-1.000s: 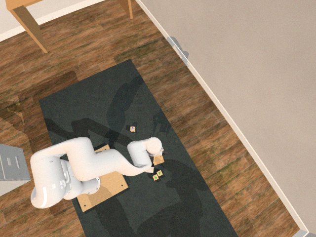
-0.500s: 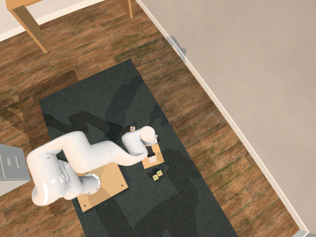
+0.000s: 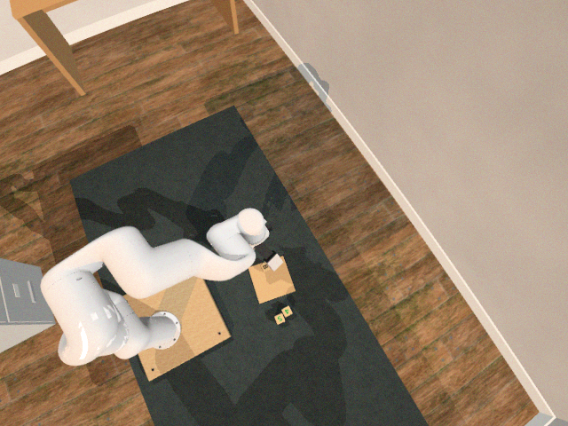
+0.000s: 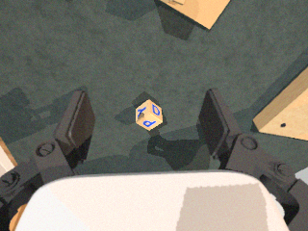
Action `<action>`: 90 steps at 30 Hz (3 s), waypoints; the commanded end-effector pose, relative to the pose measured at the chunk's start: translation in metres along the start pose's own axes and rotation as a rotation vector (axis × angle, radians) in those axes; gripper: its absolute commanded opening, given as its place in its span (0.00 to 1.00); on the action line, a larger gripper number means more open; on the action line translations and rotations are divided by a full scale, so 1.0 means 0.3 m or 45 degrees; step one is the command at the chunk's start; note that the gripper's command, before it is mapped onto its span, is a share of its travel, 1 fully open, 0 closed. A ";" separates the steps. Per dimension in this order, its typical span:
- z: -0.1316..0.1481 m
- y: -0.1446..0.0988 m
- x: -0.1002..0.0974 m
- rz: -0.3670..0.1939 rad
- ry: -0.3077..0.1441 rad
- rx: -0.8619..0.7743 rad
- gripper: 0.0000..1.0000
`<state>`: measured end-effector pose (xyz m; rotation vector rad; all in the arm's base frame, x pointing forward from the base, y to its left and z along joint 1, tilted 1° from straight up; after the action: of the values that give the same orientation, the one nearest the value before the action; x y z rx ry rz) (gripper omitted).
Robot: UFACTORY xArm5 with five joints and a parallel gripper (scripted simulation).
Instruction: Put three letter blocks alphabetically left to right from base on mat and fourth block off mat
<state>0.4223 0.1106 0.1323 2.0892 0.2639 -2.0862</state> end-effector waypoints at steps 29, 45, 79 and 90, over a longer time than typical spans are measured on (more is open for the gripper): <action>0.041 -0.349 0.004 0.000 0.002 -0.987 0.69; 0.041 -0.349 0.004 0.000 0.002 -0.987 0.69; 0.040 -0.348 0.024 0.000 0.002 -0.992 0.69; 0.038 -0.347 0.062 0.000 0.002 -0.994 0.69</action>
<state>0.3844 0.2082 0.1168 1.5937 0.9043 -1.5939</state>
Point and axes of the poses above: the point where the finger pads meet when closed, its own x axis out along the fingers, its own z axis across the jaws, y = z × x, the point moved 5 cm from there along -x, back along the fingers, and after that the axes turned 3 degrees about x, right-handed, at the moved point
